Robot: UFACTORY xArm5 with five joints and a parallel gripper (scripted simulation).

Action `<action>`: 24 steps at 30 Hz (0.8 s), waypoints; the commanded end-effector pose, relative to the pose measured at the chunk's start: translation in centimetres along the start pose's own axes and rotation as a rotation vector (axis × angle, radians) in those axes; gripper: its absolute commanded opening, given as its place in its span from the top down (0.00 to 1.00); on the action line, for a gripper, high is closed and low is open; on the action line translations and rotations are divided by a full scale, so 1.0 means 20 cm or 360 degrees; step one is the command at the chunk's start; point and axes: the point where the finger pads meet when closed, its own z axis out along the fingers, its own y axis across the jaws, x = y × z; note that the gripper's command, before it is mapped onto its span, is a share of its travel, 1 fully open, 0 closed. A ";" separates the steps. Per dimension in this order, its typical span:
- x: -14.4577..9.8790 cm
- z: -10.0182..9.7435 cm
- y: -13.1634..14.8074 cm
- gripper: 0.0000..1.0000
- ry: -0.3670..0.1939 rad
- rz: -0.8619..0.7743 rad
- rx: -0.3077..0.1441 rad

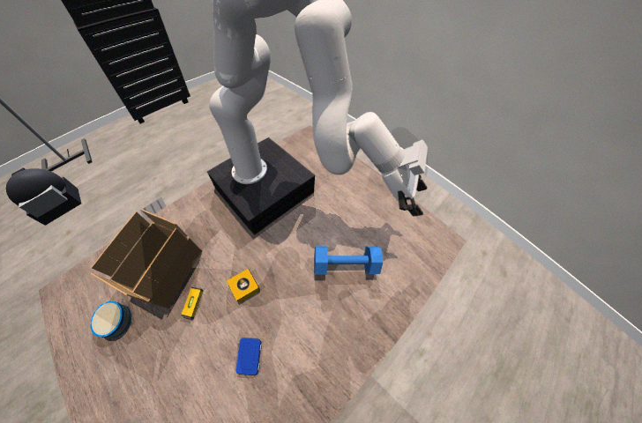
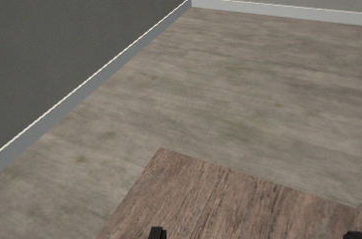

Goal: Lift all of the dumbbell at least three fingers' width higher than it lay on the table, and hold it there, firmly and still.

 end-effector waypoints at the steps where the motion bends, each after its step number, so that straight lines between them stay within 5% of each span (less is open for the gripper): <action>1: -0.07 0.05 0.16 0.00 -0.0215 -0.0135 -0.0065; 7: -0.19 0.05 0.36 0.00 -0.0465 -0.0272 -0.0100; 9: -0.19 0.05 0.36 0.00 -0.0465 -0.0272 -0.0100; 10: -0.24 0.04 0.43 0.00 -0.0568 -0.0323 -0.0101; 13: -0.30 0.02 0.52 0.00 -0.0692 -0.0381 -0.0090; 24: -0.55 -0.16 0.80 0.00 -0.1150 -0.0562 0.0058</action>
